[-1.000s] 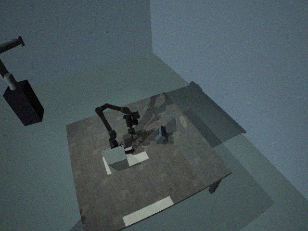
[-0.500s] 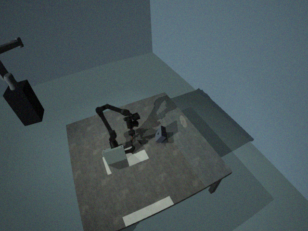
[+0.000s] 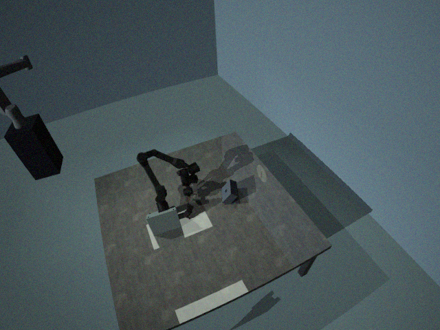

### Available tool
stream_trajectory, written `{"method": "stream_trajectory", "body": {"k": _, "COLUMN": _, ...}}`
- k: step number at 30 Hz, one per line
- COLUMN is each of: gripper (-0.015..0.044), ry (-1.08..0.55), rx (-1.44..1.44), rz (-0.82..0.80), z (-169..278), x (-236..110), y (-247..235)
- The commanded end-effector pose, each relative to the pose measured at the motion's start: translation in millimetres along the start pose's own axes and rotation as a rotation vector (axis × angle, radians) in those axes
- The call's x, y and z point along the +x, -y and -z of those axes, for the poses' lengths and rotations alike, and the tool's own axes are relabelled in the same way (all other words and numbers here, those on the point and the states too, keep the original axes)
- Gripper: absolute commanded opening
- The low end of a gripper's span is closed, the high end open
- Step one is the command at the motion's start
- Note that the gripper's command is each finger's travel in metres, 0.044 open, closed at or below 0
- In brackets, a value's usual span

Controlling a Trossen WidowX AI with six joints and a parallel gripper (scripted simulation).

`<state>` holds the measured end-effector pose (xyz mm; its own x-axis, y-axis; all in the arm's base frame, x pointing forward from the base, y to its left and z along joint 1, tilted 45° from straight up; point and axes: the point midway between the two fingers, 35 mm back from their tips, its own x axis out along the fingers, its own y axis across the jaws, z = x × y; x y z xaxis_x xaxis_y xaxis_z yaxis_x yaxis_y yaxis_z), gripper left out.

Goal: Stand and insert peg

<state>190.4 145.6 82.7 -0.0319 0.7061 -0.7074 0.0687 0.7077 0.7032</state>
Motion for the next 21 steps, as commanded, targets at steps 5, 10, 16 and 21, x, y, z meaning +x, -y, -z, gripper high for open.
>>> {"method": "stream_trajectory", "body": {"k": 5, "gripper": 0.0282, "ry": 0.0, "rx": -0.001, "rz": 0.0, "z": -0.2, "x": -0.4, "y": -0.1}}
{"method": "stream_trajectory", "body": {"k": 10, "gripper": 0.0151, "ry": 0.0, "rx": -0.001, "rz": 0.0, "z": -0.2, "x": -0.4, "y": -0.1}}
{"method": "stream_trajectory", "body": {"k": 16, "gripper": 0.0033, "ry": 0.0, "rx": -0.001, "rz": 0.0, "z": -0.2, "x": -0.4, "y": -0.1}}
{"method": "stream_trajectory", "body": {"k": 21, "gripper": 0.0, "ry": 0.0, "rx": -0.001, "rz": 0.0, "z": -0.2, "x": -0.4, "y": -0.1}}
